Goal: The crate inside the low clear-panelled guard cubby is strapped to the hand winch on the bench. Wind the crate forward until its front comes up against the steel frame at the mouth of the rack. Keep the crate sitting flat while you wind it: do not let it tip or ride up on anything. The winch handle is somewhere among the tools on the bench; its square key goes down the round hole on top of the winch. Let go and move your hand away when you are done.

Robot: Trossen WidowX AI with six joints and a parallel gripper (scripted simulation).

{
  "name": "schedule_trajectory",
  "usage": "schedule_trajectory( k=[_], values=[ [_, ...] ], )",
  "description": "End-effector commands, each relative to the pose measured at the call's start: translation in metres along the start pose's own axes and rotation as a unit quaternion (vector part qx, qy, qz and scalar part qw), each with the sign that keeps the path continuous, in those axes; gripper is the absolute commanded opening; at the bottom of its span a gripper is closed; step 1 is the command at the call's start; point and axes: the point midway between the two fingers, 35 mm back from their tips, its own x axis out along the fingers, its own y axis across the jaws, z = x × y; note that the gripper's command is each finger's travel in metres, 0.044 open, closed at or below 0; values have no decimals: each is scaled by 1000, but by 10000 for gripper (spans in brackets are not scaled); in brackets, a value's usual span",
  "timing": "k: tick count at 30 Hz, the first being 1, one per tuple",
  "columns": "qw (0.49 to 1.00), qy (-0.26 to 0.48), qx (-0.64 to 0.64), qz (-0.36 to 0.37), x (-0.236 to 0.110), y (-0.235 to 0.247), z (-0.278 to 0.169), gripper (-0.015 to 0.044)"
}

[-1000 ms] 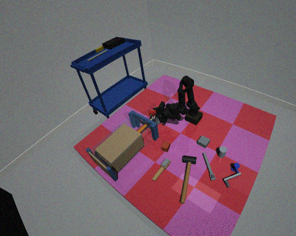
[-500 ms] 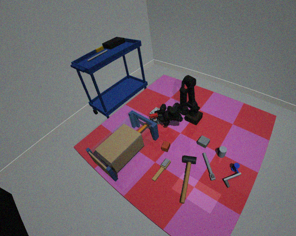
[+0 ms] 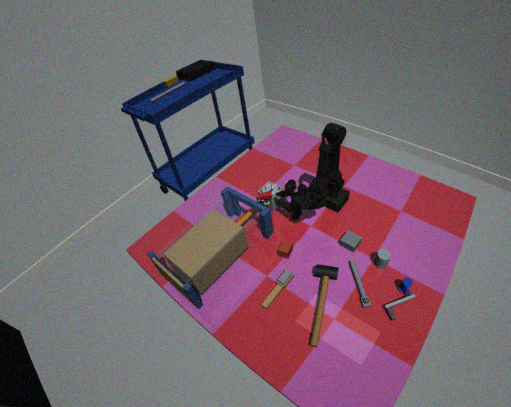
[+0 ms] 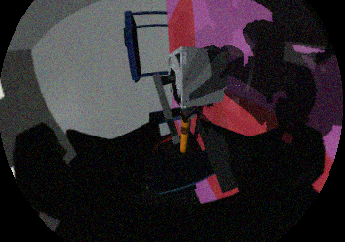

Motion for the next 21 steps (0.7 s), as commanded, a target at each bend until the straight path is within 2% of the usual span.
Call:
schedule_trajectory(
  k=[1,4,21],
  values=[
    [996,45,41,64,-49,24,5,240],
    [997,41,2,67,-50,25,11,240],
    [997,41,2,67,-50,25,11,240]
  ],
)
